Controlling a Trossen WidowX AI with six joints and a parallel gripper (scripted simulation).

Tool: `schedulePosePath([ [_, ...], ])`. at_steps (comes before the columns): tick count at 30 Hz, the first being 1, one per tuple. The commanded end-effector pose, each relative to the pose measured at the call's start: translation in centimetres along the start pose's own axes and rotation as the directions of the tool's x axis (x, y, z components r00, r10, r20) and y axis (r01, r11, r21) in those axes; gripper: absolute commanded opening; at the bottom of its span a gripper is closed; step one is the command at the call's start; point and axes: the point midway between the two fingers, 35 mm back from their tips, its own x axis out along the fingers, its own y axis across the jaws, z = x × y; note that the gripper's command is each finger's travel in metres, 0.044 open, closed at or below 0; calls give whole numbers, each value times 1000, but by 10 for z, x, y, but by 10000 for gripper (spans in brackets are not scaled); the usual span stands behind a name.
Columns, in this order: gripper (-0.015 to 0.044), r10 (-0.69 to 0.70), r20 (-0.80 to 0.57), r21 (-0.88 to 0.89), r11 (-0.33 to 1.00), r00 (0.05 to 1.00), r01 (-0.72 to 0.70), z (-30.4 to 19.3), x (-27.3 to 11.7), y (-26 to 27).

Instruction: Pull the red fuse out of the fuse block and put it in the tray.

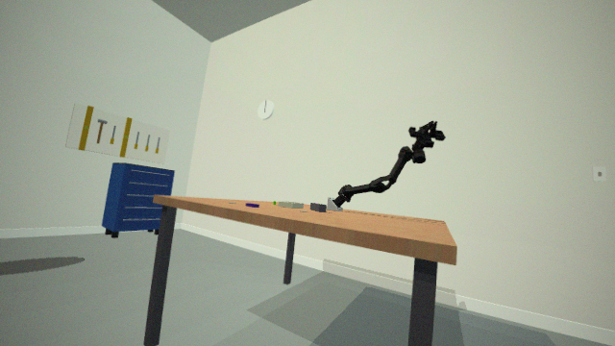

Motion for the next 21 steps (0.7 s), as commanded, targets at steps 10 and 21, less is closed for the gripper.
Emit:
schedulePosePath([
  [10,73,-4,-353,594,772,936,227,-200,-61,20],
  [21,73,280,-460,865,355,843,354,-297,-94,150],
])
